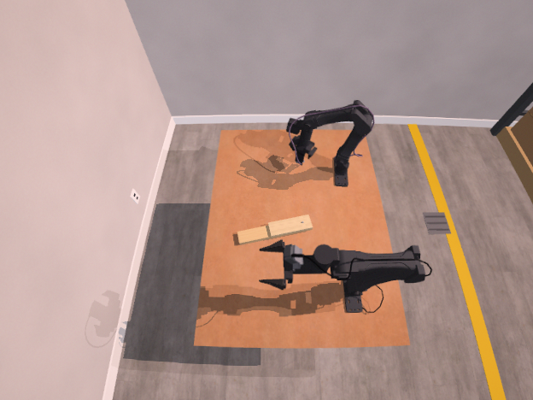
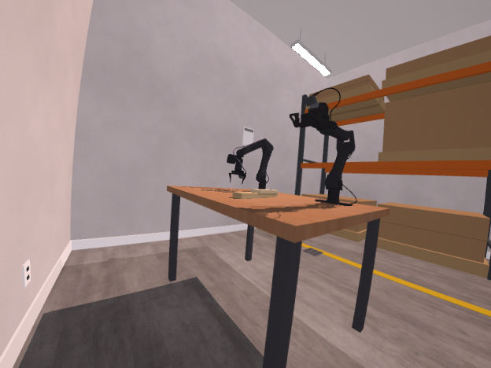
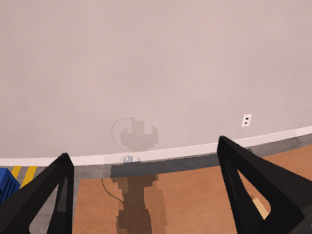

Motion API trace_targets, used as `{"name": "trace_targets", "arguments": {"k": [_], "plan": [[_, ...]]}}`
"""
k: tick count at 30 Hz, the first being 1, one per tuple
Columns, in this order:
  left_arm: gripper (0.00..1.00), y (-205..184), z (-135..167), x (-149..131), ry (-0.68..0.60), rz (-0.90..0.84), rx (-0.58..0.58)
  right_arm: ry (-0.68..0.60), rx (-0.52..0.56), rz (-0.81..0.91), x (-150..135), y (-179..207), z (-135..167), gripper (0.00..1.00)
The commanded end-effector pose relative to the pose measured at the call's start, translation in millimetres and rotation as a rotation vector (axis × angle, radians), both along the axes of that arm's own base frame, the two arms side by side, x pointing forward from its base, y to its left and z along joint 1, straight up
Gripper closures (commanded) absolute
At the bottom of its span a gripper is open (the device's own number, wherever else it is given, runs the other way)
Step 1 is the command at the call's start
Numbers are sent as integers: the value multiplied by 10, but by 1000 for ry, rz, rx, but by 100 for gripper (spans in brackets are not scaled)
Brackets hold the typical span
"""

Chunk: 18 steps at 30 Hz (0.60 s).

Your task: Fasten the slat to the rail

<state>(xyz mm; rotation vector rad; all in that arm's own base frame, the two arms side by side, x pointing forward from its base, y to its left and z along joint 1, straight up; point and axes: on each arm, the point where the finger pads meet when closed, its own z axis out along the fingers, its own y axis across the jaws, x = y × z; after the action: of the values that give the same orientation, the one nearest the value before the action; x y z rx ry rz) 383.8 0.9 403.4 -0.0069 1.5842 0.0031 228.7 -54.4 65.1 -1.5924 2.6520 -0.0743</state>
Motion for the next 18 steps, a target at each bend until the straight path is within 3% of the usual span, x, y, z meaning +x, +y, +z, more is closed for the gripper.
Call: {"name": "trace_targets", "arguments": {"k": [1, 18], "plan": [[0, 1, 86, -32, -26, -6, 2, 80, 20, 53, -191, 25, -62, 0], [0, 1, 86, -32, -26, -6, 2, 87, 22, 58, -211, 26, -63, 0]]}}
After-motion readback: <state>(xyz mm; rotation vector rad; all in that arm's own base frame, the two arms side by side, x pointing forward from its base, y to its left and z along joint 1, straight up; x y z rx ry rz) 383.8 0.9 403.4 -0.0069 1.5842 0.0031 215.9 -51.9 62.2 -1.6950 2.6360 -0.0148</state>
